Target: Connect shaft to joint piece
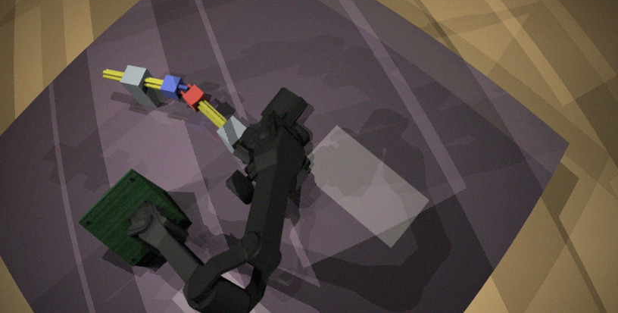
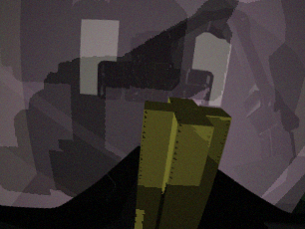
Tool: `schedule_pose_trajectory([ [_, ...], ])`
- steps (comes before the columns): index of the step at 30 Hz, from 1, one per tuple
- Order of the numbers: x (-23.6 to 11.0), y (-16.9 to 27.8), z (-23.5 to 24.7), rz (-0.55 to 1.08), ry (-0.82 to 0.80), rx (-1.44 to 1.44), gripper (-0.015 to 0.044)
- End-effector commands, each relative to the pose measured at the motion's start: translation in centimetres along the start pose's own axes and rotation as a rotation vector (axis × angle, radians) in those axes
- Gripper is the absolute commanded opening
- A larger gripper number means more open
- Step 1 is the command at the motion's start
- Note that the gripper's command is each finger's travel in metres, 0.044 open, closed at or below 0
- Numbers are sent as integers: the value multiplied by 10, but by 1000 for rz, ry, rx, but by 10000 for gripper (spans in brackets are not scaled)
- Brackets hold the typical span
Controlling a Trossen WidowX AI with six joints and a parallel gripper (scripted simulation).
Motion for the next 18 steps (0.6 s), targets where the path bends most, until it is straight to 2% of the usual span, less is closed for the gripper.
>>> schedule_pose_trajectory([
  [1,1,8,-1,5,2,1,0],
  [14,0,5,-1,0,0,1,0],
  [16,0,5,-1,0,0,1,53],
  [18,0,5,-1,0,0,1,67],
])
Point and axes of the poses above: the point midway between the two fingers, 35 mm back from their tips, its own x axis out along the fingers, its own z axis across the jaws, y = z × x, the point moved 4 cm from there along -x, back along the fingers, and after that the axes turned 7 degrees about x, right-handed, at the moved point
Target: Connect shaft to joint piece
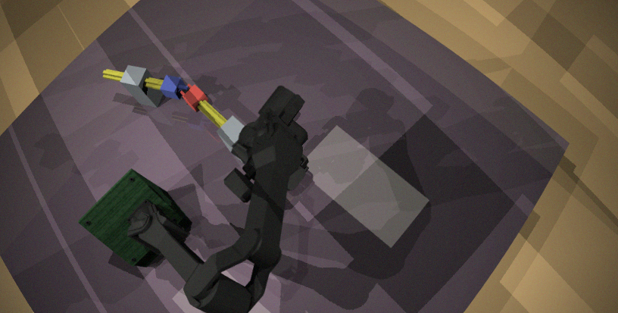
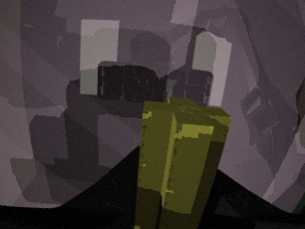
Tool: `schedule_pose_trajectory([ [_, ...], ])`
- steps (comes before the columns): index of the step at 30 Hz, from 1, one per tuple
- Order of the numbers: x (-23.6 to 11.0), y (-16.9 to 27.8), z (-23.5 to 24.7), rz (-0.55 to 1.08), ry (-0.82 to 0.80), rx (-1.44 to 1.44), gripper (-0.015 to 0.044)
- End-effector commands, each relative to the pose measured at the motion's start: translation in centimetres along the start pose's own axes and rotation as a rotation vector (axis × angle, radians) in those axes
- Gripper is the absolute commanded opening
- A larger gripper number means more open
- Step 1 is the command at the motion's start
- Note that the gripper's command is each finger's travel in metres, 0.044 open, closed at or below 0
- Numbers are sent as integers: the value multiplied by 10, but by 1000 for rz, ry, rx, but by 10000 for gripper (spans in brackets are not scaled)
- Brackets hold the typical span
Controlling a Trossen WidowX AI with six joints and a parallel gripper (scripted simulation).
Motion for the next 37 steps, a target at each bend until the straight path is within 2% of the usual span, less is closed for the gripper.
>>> schedule_pose_trajectory([
  [1,0,0,0,1,0,-1,67],
  [4,0,0,0,1,0,-1,67],
  [18,0,0,0,1,0,-1,434],
  [30,0,0,0,1,0,-1,440],
  [34,-26,0,0,7,2,-2,440],
  [37,-29,0,0,7,3,-2,440],
])
Point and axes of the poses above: the point midway between the two fingers, 35 mm back from their tips, its own x axis out along the fingers, its own z axis across the jaws, y = z × x, the point moved 4 cm from there along -x, back along the fingers, and after that the axes turned 7 degrees about x, right-handed, at the moved point
